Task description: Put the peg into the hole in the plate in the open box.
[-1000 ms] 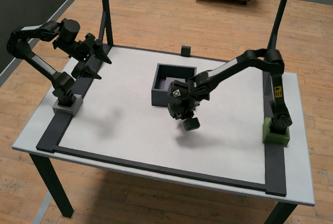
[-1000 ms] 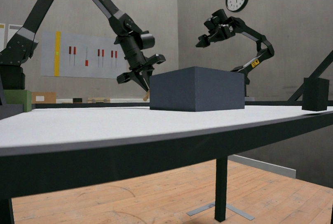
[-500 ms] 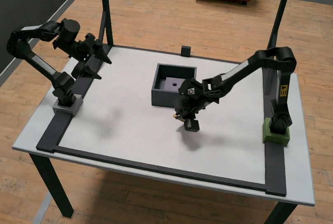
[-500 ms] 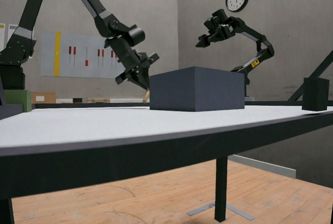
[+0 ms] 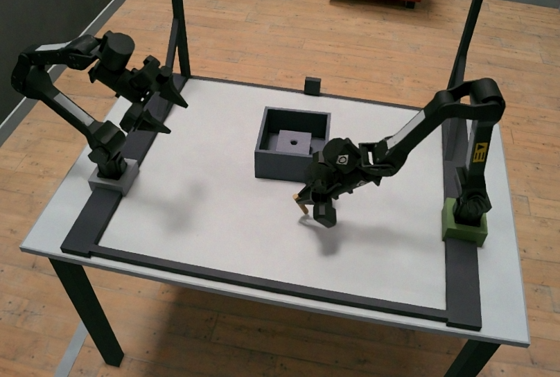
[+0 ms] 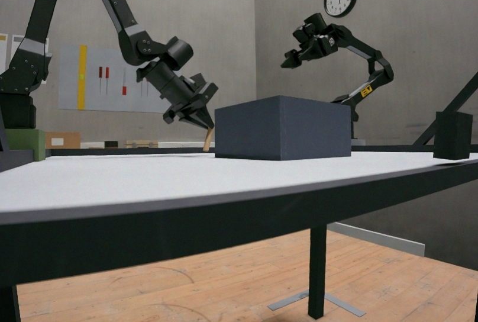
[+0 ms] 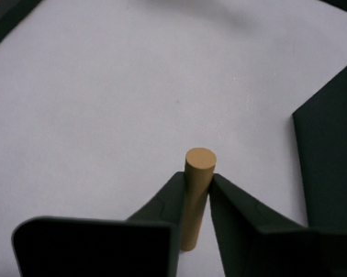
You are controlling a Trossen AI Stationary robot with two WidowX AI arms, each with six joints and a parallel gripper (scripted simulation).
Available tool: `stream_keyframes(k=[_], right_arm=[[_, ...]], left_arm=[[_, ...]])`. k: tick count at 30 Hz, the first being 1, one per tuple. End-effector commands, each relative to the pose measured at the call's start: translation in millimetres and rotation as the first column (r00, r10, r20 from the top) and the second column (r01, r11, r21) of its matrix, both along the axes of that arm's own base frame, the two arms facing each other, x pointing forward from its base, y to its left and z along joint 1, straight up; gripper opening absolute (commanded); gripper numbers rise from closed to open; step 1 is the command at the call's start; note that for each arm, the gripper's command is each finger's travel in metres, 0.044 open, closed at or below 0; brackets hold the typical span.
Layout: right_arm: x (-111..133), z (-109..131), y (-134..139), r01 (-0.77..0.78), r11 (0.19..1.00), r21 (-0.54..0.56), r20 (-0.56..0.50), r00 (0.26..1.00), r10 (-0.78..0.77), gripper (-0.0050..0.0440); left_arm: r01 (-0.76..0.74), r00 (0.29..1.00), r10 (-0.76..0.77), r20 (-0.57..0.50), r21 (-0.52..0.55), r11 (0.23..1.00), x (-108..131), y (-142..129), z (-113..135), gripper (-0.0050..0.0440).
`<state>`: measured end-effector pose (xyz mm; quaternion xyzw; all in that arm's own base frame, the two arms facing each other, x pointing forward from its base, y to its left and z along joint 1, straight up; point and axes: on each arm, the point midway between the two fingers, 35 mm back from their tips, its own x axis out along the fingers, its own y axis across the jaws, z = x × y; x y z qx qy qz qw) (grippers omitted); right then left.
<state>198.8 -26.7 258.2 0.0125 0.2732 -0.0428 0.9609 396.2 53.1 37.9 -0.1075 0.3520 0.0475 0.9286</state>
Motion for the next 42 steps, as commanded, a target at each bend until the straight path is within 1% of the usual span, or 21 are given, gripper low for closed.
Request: stream_keyframes(k=[1, 2, 3, 5, 7, 10, 12, 14, 15, 18, 27, 31, 42], right_arm=[[-0.6, 3.1, -0.1, 0.000, 1.000, -0.003, 0.007, 1.000, 0.000, 0.0440], [-0.6, 3.1, -0.1, 0.000, 1.000, -0.003, 0.007, 1.000, 0.000, 0.0440], [-0.6, 3.1, -0.1, 0.000, 1.000, -0.003, 0.007, 1.000, 0.000, 0.0440], [-0.6, 3.1, -0.1, 0.000, 1.000, -0.003, 0.007, 1.000, 0.000, 0.0440], [-0.6, 3.1, -0.1, 0.000, 1.000, -0.003, 0.007, 1.000, 0.000, 0.0440], [-0.6, 3.1, -0.1, 0.000, 1.000, -0.003, 0.007, 1.000, 0.000, 0.0440], [-0.6, 3.1, -0.1, 0.000, 1.000, -0.003, 0.007, 1.000, 0.000, 0.0440], [-0.6, 3.1, -0.1, 0.000, 1.000, -0.003, 0.007, 1.000, 0.000, 0.0440], [-0.6, 3.1, -0.1, 0.000, 1.000, -0.003, 0.007, 1.000, 0.000, 0.0440], [-0.6, 3.1, -0.1, 0.000, 1.000, -0.003, 0.007, 1.000, 0.000, 0.0440], [-0.6, 3.1, -0.1, 0.000, 1.000, -0.003, 0.007, 1.000, 0.000, 0.0440], [-0.6, 3.1, -0.1, 0.000, 1.000, -0.003, 0.007, 1.000, 0.000, 0.0440], [-0.6, 3.1, -0.1, 0.000, 1.000, -0.003, 0.007, 1.000, 0.000, 0.0440]], left_arm=[[0.021, 0.993, -0.028, 0.113, 0.059, 0.998, 3.5, 5.2, 12.4, 0.0023], [0.030, 0.994, -0.037, 0.103, 0.068, 0.997, 1.4, 5.1, 3.2, 0.0023], [0.038, 0.993, -0.047, 0.107, 0.082, 0.996, -0.3, 5.1, 0.2, 0.0023], [0.049, 0.989, -0.063, 0.135, 0.107, 0.993, -1.0, 6.0, 0.4, 0.0023], [0.052, 0.982, -0.074, 0.173, 0.129, 0.990, 0.7, 7.3, 5.4, 0.0023], [0.045, 0.965, -0.082, 0.247, 0.155, 0.987, 7.3, 9.4, 19.5, 0.0023], [0.045, 0.965, -0.082, 0.247, 0.155, 0.987, 7.3, 9.4, 19.5, 0.0023], [0.036, 0.950, -0.086, 0.300, 0.170, 0.985, 12.3, 10.5, 30.6, 0.0023], [0.035, 0.947, -0.088, 0.308, 0.172, 0.984, 13.0, 10.4, 32.5, 0.0023], [0.035, 0.945, -0.089, 0.314, 0.174, 0.984, 13.5, 10.1, 34.2, 0.0023], [0.034, 0.945, -0.088, 0.314, 0.173, 0.984, 13.3, 10.1, 15.0, 0.0023], [0.033, 0.944, -0.088, 0.318, 0.174, 0.984, 14.6, 10.4, 13.4, 0.0023], [0.034, 0.945, -0.088, 0.316, 0.174, 0.984, 14.1, 10.3, -1.8, 0.0023]])
